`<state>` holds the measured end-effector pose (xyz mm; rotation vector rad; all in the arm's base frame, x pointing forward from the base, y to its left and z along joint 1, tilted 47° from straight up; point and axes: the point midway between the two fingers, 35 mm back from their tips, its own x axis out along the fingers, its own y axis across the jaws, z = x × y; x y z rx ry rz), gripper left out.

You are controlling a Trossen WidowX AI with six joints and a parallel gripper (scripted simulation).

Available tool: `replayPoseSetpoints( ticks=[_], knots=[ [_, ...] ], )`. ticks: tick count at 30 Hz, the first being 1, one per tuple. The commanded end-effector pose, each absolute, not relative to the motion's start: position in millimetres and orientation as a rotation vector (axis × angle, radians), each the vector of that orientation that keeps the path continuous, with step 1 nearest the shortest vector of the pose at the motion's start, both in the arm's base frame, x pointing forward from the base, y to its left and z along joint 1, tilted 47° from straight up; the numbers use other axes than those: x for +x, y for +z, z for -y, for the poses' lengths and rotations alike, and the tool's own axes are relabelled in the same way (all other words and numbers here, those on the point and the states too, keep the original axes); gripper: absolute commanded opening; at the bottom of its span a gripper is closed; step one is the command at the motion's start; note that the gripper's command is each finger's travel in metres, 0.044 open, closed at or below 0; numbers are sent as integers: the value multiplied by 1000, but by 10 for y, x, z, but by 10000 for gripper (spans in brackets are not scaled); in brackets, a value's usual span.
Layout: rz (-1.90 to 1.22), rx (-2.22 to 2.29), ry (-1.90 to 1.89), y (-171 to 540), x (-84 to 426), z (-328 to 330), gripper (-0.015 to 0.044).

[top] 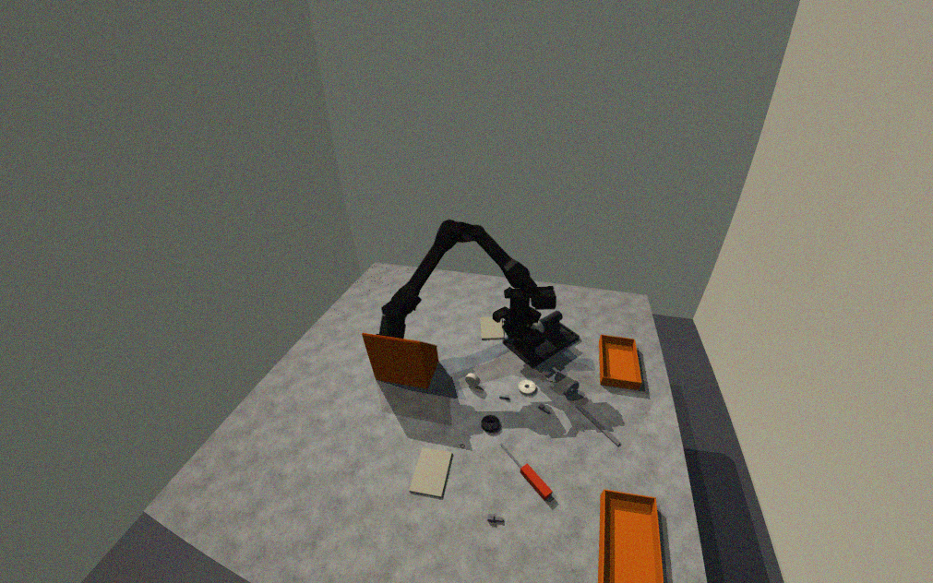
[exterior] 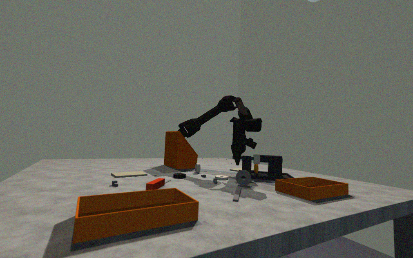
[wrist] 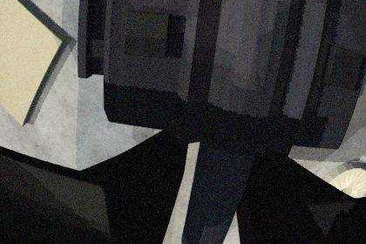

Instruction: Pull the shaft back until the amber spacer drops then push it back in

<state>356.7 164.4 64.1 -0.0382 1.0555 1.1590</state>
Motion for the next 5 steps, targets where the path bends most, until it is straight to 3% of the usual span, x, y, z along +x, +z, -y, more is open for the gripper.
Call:
replayPoseSetpoints(
  ticks=[1, 5],
  knots=[
    [-1055, -38, 1158, 641, 3568, -1640, 184],
    [-1055, -38, 1158, 641, 3568, -1640, 289]
  ],
)
